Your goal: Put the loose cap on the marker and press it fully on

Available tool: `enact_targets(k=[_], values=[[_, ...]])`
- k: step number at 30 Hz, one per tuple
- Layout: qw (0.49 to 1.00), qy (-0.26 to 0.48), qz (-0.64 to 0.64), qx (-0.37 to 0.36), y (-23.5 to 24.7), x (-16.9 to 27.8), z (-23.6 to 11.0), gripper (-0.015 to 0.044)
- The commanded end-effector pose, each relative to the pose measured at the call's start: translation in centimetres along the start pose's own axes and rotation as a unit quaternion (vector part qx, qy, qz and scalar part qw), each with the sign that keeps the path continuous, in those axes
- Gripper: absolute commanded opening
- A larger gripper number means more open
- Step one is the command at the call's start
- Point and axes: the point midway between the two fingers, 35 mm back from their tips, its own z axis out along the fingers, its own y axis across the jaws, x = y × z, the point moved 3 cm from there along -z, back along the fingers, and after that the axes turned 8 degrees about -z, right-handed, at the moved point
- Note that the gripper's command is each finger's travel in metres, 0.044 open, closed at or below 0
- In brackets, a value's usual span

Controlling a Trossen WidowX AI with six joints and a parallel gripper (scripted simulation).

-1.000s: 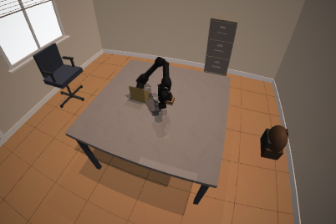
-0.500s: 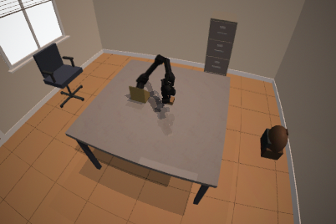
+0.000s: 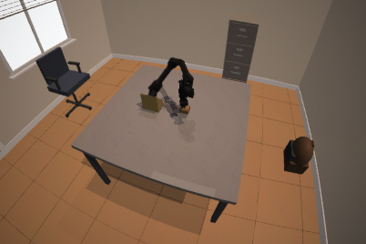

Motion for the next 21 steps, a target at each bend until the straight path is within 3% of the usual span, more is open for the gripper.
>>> enact_targets(k=[1, 10, 21], values=[[1.000, -0.003, 0.001, 0.002, 1.6, -1.0, -0.7, 0.0000], [1.000, -0.004, 0.001, 0.000, 4.4, -2.5, -1.6, 0.0000], [1.000, -0.004, 0.001, 0.000, 4.5, -2.5, -0.9, 0.0000]])
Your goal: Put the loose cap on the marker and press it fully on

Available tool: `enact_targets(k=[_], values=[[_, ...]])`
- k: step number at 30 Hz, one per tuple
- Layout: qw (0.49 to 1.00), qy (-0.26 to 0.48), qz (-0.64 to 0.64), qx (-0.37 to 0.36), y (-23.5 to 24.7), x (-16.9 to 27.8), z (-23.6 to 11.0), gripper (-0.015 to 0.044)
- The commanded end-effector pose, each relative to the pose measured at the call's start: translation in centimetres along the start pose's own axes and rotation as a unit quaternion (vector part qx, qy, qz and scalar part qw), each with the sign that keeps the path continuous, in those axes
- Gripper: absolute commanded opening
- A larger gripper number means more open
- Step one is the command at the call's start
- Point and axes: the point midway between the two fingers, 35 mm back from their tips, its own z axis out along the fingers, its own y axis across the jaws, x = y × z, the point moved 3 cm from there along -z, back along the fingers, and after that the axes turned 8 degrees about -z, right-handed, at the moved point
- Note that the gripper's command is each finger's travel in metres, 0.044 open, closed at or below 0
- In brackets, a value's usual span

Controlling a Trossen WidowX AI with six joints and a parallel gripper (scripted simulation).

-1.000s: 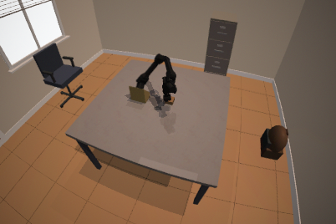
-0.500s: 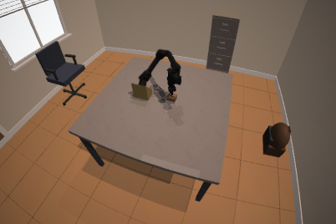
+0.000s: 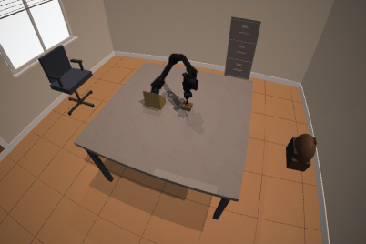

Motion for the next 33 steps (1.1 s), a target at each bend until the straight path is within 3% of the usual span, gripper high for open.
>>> enact_targets(k=[1, 33], values=[[1.000, -0.004, 0.001, 0.003, 0.1, -0.1, 0.1, 0.0000], [1.000, -0.004, 0.000, 0.002, 0.1, -0.2, 5.1, 0.0000]])
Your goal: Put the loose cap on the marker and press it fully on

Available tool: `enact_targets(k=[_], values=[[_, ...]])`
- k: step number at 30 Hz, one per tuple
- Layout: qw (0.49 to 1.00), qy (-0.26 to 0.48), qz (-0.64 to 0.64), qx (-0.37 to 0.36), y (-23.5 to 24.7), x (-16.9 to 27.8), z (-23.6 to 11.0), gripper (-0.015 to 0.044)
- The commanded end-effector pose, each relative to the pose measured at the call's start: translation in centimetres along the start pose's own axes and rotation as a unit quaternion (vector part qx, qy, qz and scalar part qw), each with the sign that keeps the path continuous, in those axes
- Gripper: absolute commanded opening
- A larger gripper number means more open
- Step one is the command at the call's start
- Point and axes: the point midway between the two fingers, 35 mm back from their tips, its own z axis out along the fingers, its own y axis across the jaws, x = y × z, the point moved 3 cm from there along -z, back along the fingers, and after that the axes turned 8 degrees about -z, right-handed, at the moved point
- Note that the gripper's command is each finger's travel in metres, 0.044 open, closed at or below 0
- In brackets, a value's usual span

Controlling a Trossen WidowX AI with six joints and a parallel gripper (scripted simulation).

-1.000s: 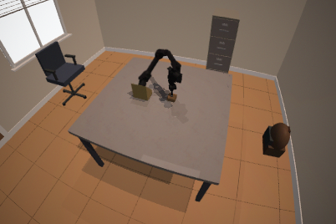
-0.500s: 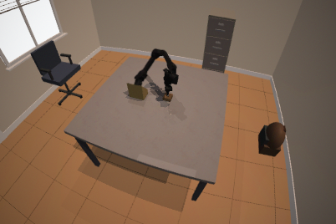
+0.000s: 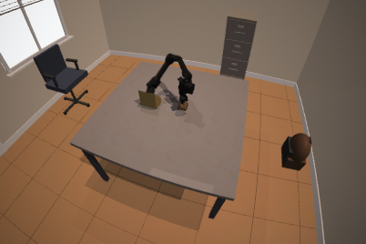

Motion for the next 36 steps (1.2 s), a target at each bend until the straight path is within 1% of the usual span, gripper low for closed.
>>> enact_targets(k=[1, 6, 23, 26, 27, 30, 32, 36], values=[[1.000, -0.003, 0.002, 0.000, 0.1, 0.0, 0.5, 0.0000], [1.000, -0.003, 0.002, 0.000, 0.1, 0.0, 0.6, 0.0000], [1.000, 0.000, 0.000, -0.001, 0.1, 0.0, 0.5, 0.0440], [1.000, 0.000, 0.000, 0.000, 0.0, 0.0, 0.3, 0.0440], [1.000, 0.000, 0.000, 0.000, -0.1, 0.0, -0.4, 0.0440], [1.000, 0.001, 0.001, 0.001, -0.2, 0.0, -4.7, 0.0440], [1.000, 0.001, 0.001, 0.000, 0.0, 0.1, -6.7, 0.0440], [1.000, 0.001, 0.001, 0.000, 0.0, 0.1, -7.0, 0.0440]])
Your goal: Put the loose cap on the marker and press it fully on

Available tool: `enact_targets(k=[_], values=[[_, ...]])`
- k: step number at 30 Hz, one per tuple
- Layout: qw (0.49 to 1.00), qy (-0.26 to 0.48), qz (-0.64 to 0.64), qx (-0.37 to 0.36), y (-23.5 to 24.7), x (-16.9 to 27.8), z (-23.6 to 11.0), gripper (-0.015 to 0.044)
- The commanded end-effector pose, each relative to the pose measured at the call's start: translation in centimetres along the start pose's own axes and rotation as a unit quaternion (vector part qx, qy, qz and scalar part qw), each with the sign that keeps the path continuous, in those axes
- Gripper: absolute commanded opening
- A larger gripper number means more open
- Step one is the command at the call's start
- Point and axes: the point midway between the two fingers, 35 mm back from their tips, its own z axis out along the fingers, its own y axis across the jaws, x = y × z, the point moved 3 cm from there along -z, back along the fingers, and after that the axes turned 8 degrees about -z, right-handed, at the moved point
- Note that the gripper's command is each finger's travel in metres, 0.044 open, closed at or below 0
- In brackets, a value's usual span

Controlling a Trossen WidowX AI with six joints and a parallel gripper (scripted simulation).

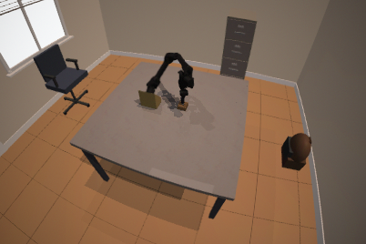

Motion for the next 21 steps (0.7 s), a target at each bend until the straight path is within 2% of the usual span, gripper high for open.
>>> enact_targets(k=[1, 3, 8, 17, 18, 21], values=[[1.000, 0.005, -0.002, -0.004, 0.19, 0.13, -1.00, 0.0440], [1.000, 0.005, 0.024, -0.004, 0.22, 0.15, -0.87, 0.0387], [0.981, 0.003, 0.196, -0.003, 0.46, 0.30, -0.06, 0.0256], [0.979, 0.002, 0.202, -0.003, 0.47, 0.31, -0.03, 0.0020], [0.979, 0.002, 0.202, -0.003, 0.47, 0.31, -0.03, 0.0000], [0.979, 0.002, 0.202, -0.003, 0.47, 0.31, -0.03, 0.0000]])
